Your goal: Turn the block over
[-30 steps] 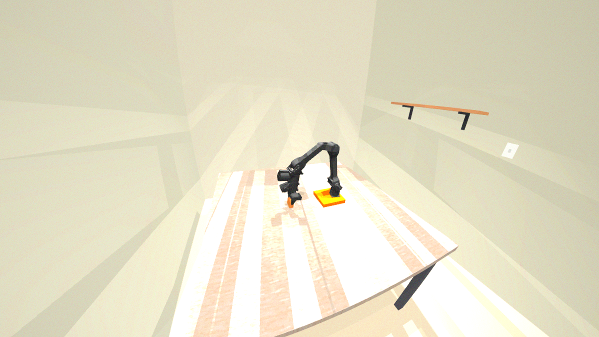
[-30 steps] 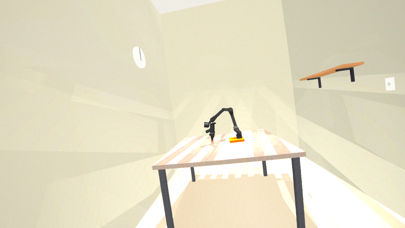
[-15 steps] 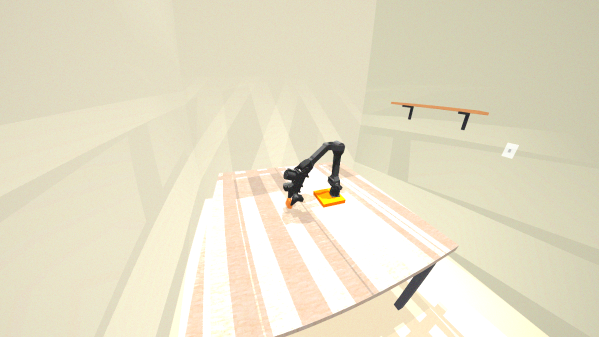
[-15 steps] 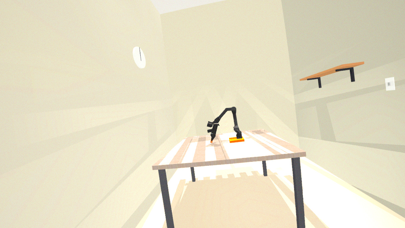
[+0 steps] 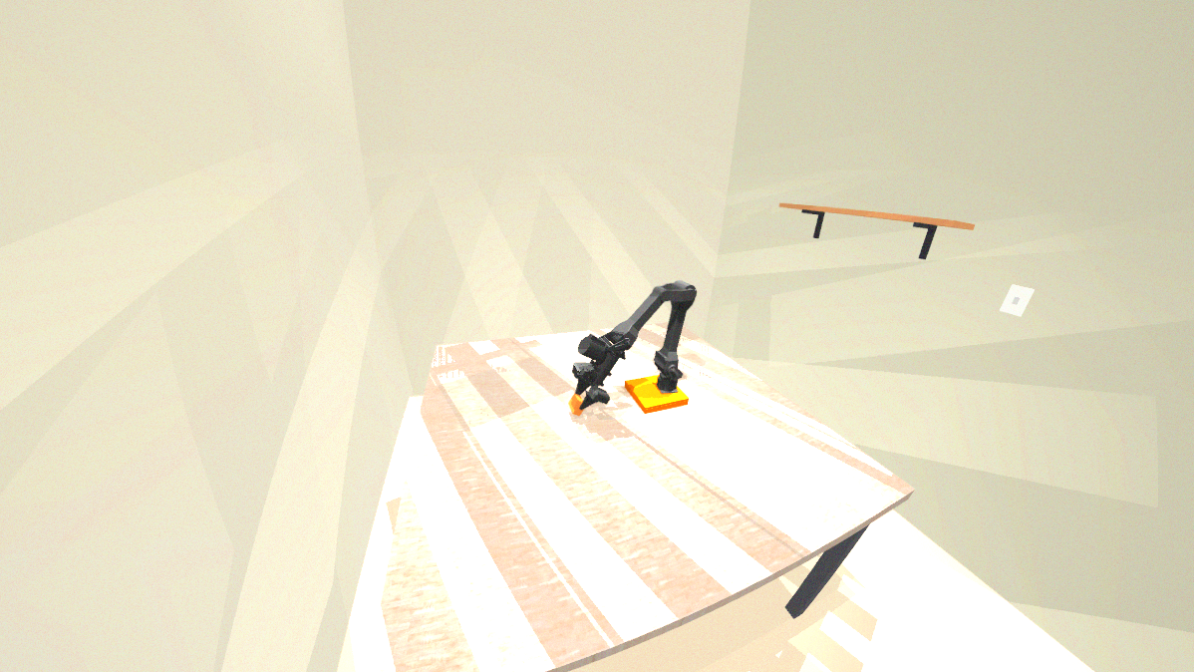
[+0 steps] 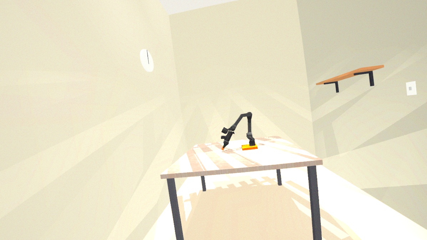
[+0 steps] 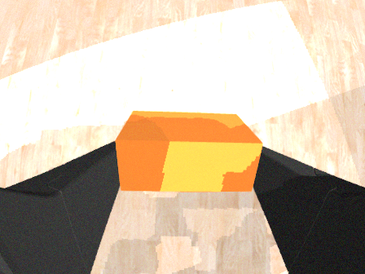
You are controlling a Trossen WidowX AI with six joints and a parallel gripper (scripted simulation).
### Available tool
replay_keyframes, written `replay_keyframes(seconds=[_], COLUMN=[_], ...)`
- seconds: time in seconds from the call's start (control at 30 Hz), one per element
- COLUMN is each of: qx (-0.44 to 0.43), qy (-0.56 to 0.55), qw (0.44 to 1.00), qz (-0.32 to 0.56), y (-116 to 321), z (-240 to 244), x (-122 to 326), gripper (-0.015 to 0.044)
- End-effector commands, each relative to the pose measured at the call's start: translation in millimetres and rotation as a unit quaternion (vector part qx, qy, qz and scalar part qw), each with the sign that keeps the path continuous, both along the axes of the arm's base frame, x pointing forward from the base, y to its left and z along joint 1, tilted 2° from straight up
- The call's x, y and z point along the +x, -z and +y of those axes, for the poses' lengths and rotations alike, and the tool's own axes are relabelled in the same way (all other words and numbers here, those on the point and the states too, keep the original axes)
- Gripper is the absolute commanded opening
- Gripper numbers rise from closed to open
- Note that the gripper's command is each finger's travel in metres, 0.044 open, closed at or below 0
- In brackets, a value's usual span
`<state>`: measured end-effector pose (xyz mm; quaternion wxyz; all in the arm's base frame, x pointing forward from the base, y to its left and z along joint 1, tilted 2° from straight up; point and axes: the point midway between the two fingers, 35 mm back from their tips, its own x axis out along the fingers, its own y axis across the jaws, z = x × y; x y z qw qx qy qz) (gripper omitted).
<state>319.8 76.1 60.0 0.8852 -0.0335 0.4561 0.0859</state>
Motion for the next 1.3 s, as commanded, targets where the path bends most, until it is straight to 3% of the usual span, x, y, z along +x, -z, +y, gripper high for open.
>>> replay_keyframes(seconds=[0.0,0.6,1.27], qx=[0.002,0.020,0.043], qy=[0.004,0.004,0.006], qw=[1.000,0.992,0.969], qz=[-0.014,-0.124,-0.245], y=[1,38,47], z=[-1,5,4], x=[0,23,11], gripper=[0.0000,0.0000,0.0000])
